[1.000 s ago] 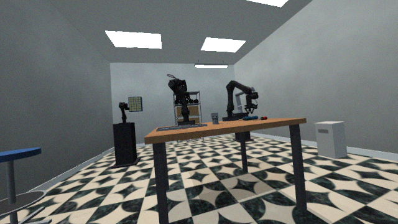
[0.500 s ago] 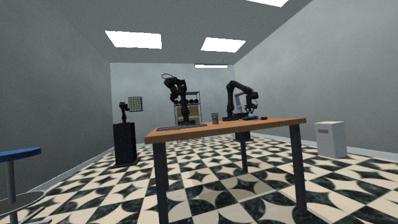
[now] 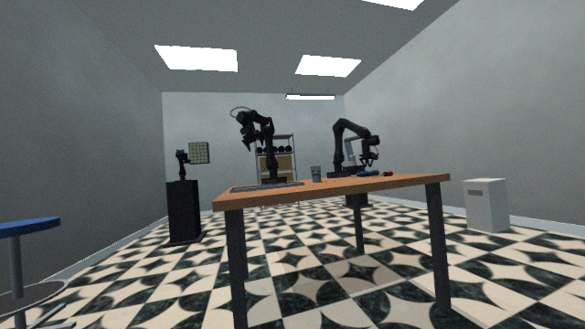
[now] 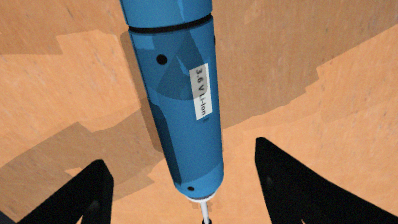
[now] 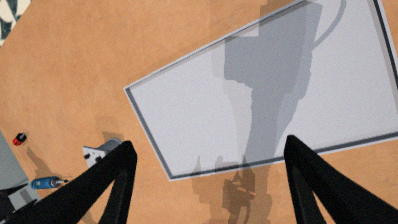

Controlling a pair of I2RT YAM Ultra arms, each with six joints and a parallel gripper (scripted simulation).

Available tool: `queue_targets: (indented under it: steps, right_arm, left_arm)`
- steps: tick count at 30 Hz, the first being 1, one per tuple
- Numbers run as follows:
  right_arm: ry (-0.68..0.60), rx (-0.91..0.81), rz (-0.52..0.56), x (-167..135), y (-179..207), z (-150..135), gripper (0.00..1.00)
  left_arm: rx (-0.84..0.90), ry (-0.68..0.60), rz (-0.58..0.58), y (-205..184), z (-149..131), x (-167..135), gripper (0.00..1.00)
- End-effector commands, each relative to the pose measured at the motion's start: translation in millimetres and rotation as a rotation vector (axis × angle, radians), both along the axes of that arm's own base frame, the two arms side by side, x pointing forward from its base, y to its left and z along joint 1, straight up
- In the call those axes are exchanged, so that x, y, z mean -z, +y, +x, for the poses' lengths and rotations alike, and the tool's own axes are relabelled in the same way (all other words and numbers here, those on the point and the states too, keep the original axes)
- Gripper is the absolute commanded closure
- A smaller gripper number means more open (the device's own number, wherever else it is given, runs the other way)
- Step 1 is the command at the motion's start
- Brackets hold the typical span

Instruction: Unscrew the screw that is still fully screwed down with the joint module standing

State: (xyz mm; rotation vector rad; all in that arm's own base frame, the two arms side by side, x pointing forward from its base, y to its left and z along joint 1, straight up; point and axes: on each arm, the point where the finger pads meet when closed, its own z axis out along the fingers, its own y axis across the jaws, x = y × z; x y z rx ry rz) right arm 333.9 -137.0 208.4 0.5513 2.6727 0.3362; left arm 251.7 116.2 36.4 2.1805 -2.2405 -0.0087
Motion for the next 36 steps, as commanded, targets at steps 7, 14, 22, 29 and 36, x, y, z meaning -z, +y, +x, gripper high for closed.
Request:
queue_targets:
  steps: [7,14,22,29,36]
  right_arm:
    - [0.048,0.151,-0.034,-14.8,-20.8,-7.0,0.14]
    - [0.057,0.396,-0.081,-41.1,-56.2,-38.3,0.14]
    - [0.118,0.534,-0.089,-39.3,-75.8,-48.2,0.14]
    - [0.101,0.72,-0.127,-62.8,-96.1,-78.6,0.14]
    - [0.156,0.946,-0.148,-67.3,-125.0,-106.0,0.14]
  left_arm:
    - [0.019,-0.053,0.023,1.8,11.1,-17.5,0.35]
    - [0.019,-0.053,0.023,1.8,11.1,-17.5,0.35]
    - [0.019,-0.053,0.023,1.8,11.1,-17.5,0.35]
    - [0.019,-0.053,0.023,1.8,11.1,-17.5,0.35]
    - [0.019,-0.053,0.023,1.8,11.1,-17.5,0.35]
